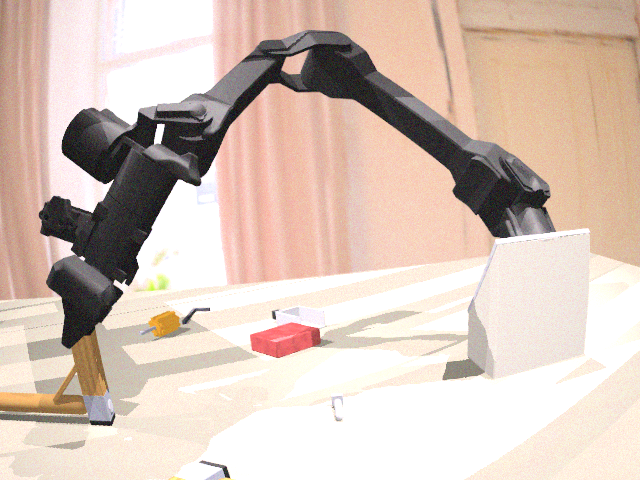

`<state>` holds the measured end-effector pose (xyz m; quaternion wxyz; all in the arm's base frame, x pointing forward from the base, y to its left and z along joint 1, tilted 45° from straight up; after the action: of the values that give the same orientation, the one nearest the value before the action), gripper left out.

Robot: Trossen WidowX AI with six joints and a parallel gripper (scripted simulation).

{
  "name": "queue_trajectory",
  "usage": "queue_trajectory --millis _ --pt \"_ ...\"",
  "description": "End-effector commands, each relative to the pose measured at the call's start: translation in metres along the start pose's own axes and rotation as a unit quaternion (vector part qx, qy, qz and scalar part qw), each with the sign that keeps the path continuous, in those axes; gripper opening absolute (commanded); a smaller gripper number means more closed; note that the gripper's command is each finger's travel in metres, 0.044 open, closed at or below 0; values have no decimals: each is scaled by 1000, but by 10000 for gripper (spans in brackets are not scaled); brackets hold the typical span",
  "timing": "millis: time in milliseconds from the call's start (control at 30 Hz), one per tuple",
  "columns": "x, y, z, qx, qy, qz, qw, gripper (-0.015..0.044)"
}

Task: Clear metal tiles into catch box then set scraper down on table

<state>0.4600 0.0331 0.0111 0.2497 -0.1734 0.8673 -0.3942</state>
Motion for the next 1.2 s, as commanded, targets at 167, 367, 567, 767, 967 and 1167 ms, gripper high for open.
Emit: queue_trajectory --millis 167,367,567,767,967,1167 --pt "-15 -4 7 -1 -7 0 1000 0" --pt "-21 -7 13 -1 -7 0 1000 0" --pt "-18 -6 14 0 -2 -1 1000 0" --pt "-18 -6 14 0 -2 -1 1000 0" --pt "-18 -6 14 0 -2 -1 1000 0" --pt "-19 -7 14 0 -5 -1 1000 0"
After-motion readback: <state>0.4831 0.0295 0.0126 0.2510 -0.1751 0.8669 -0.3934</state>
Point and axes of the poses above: the point midway between the two fingers, 35 mm back from their tips, its own z axis out along the fingers, its own y axis across the jaws, x = y × z, the point moved 6 cm from there along -z, back along the fingers, and after that the axes turned 10 degrees about -z, right-handed, at the moved point
